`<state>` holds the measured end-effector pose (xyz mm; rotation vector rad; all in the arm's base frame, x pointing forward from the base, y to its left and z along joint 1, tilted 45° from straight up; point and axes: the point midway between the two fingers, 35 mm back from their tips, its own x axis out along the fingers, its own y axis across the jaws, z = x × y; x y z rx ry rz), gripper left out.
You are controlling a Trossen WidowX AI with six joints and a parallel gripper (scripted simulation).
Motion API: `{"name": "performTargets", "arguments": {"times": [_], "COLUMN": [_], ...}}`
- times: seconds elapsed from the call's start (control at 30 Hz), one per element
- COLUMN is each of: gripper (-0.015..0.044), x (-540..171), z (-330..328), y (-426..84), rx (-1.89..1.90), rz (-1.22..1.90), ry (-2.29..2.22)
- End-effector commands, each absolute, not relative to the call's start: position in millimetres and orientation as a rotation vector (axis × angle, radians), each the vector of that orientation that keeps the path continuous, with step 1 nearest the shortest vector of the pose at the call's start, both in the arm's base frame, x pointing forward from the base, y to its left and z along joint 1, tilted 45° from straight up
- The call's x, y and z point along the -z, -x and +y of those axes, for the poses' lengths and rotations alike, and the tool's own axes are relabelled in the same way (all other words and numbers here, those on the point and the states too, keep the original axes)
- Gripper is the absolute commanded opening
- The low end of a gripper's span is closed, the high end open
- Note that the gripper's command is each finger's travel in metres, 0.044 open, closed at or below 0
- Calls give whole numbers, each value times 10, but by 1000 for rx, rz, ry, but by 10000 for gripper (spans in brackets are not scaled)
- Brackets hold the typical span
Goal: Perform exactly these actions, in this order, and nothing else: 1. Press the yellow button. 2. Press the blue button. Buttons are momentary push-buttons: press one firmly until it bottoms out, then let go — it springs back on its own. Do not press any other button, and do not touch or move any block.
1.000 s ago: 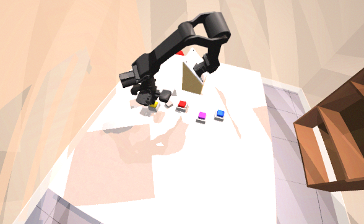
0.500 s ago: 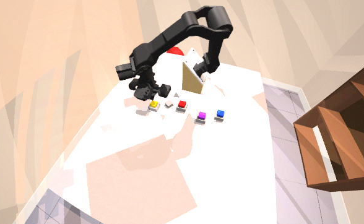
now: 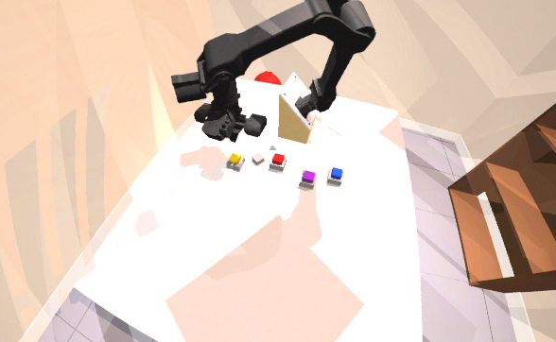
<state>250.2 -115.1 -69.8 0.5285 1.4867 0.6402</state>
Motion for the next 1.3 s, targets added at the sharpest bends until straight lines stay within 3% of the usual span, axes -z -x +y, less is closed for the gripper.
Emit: {"name": "performTargets", "arguments": {"times": [0.0,0.3,0.67,0.97,1.27], "gripper": [20,20,20,20,20], "x": [414,-571,-1381,-1461,-1045], "z": [-962,-45,958,1100,1528], "y": [-2614,-2613,-1847,-1642,-1612], "rx": [-623,-610,-675,-696,-699], "rz": [1484,1484,1480,1483,1481], "ry": [-520,-503,-526,-534,-537]}}
